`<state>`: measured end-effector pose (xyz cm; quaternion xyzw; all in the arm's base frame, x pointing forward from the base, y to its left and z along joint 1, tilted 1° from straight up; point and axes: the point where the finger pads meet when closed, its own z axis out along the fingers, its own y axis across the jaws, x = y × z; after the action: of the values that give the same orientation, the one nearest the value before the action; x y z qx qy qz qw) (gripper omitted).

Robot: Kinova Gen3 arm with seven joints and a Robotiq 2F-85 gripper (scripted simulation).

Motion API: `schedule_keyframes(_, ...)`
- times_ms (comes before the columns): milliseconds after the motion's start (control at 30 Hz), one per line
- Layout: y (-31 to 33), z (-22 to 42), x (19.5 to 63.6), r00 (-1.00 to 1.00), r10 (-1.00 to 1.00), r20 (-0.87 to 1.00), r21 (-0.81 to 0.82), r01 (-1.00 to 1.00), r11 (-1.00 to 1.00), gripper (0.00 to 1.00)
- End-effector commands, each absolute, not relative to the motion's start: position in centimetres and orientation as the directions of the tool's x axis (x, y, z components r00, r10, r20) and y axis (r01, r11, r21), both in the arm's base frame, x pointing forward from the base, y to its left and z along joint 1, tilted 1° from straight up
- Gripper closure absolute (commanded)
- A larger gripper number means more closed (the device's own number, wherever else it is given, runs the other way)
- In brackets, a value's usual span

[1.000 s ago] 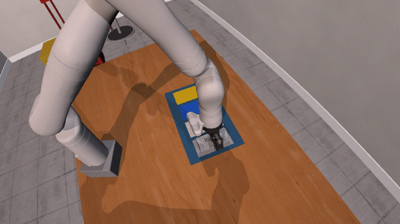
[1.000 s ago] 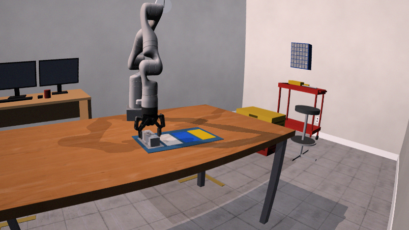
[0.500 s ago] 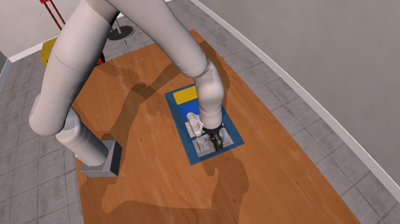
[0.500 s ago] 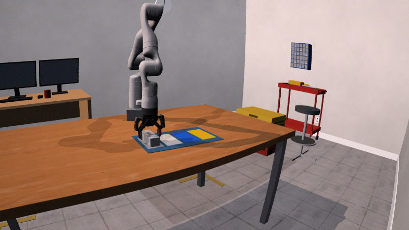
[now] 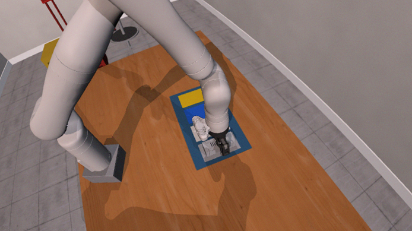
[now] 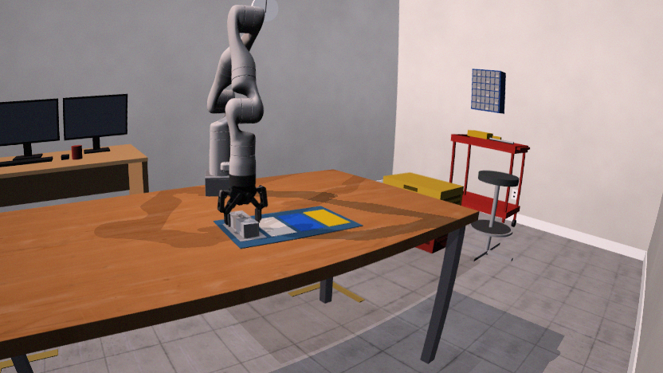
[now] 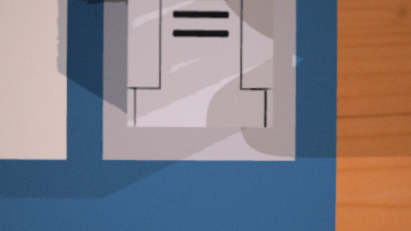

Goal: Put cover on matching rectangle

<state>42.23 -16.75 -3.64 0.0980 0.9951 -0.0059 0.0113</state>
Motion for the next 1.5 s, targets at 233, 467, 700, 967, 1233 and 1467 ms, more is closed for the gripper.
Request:
schedule_keyframes(233, -16.64, -3.78, 42.21, -0.981, 0.191, -0.024, -0.007, 0.191, 0.981, 0.00)
schedule_keyframes(467, -16.64, -3.78, 42.21, -0.981, 0.191, -0.024, -0.007, 0.191, 0.981, 0.00)
schedule_keyframes(700, -16.64, -3.78, 42.21, -0.981, 0.191, -0.024, -0.007, 0.191, 0.981, 0.27)
schedule_keyframes(967, -16.64, -3.78, 42.21, -0.981, 0.191, -0.024, -0.007, 0.191, 0.981, 0.27)
schedule_keyframes(1233, -16.64, -3.78, 42.21, -0.981, 0.191, -0.024, -0.007, 0.191, 0.981, 0.27)
schedule_keyframes(1467, -16.64, -3.78, 42.21, -0.981, 0.191, -0.024, -0.007, 0.191, 0.981, 0.27)
